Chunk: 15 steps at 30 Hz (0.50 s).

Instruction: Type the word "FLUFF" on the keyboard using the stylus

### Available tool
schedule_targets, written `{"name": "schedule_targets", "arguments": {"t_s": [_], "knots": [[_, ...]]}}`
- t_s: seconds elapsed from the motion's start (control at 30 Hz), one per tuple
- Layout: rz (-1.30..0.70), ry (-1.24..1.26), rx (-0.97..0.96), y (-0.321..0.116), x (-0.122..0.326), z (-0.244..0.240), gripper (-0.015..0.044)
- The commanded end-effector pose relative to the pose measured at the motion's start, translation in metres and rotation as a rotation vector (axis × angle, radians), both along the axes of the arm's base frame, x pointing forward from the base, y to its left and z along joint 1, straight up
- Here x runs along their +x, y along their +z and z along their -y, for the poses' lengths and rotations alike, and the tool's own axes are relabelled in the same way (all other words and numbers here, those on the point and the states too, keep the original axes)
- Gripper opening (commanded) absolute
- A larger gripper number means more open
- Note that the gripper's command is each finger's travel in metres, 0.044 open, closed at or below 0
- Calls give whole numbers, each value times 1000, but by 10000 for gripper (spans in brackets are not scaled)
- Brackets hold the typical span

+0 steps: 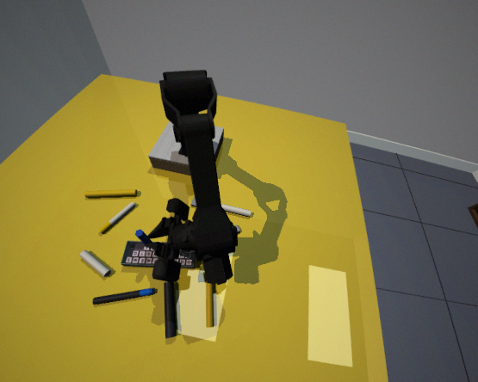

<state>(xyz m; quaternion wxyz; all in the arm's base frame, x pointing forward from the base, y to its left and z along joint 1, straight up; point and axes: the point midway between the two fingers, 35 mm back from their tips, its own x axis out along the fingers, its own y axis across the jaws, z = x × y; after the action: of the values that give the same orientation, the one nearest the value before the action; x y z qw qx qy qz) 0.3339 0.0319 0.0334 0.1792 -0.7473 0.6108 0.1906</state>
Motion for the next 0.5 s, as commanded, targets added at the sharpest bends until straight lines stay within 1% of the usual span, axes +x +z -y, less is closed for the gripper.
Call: {"name": "schedule_targets", "arguments": {"t_s": [0.0,0.33,0.47], "knots": [[-9,5,-8,-3,0,1,81],[-9,5,-8,0,0,1,81],[-9,5,-8,15,0,1,81]]}}
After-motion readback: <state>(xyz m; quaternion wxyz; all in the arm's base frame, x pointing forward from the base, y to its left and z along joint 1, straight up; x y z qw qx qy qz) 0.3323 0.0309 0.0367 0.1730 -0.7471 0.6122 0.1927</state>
